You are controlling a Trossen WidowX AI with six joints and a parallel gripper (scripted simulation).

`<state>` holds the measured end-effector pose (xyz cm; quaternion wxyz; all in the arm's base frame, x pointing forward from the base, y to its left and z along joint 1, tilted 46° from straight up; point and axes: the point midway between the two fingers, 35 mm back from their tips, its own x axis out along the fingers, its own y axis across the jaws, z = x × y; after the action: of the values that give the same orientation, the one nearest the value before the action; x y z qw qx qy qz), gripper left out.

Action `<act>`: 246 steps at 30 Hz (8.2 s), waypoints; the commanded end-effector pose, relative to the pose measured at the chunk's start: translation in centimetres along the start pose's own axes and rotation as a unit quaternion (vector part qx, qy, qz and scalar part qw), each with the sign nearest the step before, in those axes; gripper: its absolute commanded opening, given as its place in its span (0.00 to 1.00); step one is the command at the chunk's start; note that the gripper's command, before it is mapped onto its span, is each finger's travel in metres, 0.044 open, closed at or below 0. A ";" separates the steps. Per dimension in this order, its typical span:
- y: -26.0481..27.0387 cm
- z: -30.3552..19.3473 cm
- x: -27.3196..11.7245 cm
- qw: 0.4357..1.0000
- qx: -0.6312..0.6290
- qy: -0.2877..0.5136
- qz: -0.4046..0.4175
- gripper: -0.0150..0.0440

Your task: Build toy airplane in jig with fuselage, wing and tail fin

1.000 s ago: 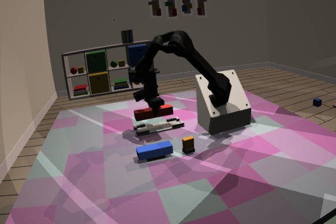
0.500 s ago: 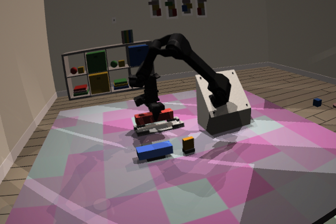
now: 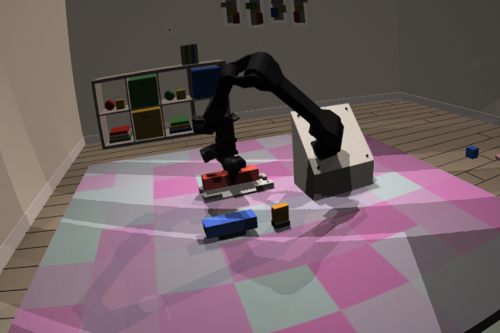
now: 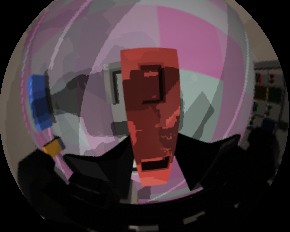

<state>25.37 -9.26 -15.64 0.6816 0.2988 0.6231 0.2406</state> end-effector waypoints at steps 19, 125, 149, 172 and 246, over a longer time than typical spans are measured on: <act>0.0 0.0 0.0 1.000 0.000 0.000 0.000 0.88; 27.2 8.2 0.5 1.000 0.014 -0.002 0.009 0.73; 27.0 8.6 -2.2 1.000 0.015 0.001 0.002 0.25; 26.8 8.6 -9.5 1.000 0.015 -0.001 0.003 0.25; 7.9 3.9 -10.0 0.874 0.486 -0.010 -0.012 0.25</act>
<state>29.24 -10.57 -1.70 0.4805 0.5726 0.6592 -0.0816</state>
